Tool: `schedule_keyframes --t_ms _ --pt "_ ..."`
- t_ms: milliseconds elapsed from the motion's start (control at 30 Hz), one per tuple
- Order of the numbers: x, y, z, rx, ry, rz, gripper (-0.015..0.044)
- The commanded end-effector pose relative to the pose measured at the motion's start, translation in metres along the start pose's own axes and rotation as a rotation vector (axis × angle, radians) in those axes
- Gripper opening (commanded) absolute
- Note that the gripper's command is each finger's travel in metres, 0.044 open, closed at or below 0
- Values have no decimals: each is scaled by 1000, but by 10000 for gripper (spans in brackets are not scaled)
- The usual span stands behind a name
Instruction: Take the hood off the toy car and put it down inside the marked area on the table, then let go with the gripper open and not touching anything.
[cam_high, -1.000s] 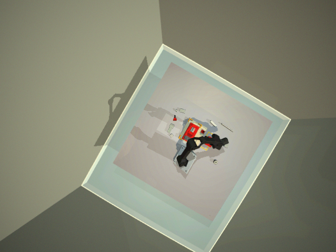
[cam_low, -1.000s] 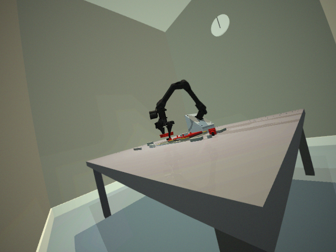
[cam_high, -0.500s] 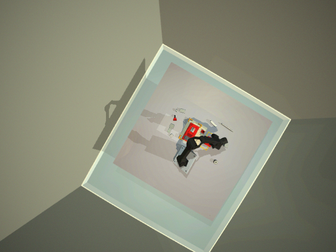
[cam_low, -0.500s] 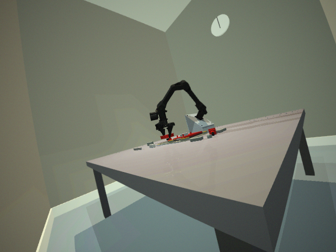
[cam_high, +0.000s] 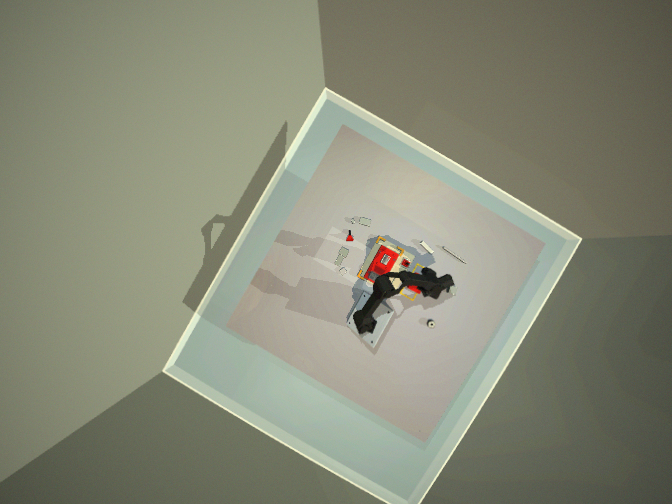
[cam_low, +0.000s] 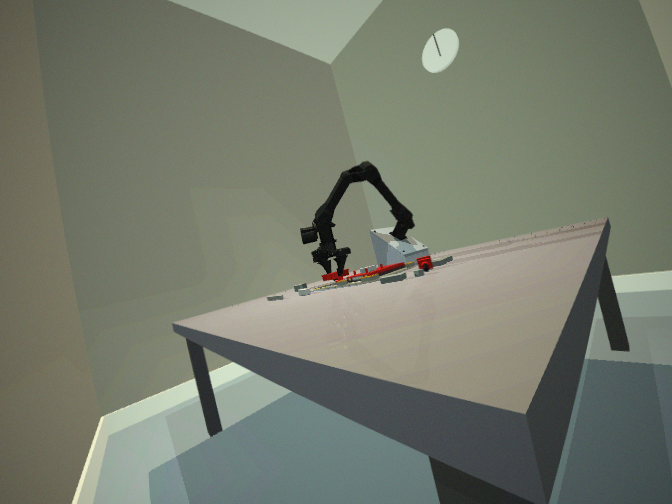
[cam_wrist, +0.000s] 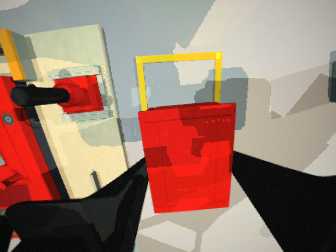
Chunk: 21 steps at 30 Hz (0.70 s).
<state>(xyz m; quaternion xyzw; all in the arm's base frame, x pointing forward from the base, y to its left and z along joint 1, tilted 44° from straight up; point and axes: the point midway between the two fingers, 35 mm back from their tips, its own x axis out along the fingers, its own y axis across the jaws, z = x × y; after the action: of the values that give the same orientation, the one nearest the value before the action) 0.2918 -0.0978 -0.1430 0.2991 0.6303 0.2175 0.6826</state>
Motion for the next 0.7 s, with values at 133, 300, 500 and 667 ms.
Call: schedule_keyframes --t_ms 133,300,500,667 --pt "4 1 0 6 -1 5 0" --pt "6 1 0 6 -1 5 0" --pt "9 1 0 6 -1 5 0" --pt "12 1 0 6 -1 6 0"
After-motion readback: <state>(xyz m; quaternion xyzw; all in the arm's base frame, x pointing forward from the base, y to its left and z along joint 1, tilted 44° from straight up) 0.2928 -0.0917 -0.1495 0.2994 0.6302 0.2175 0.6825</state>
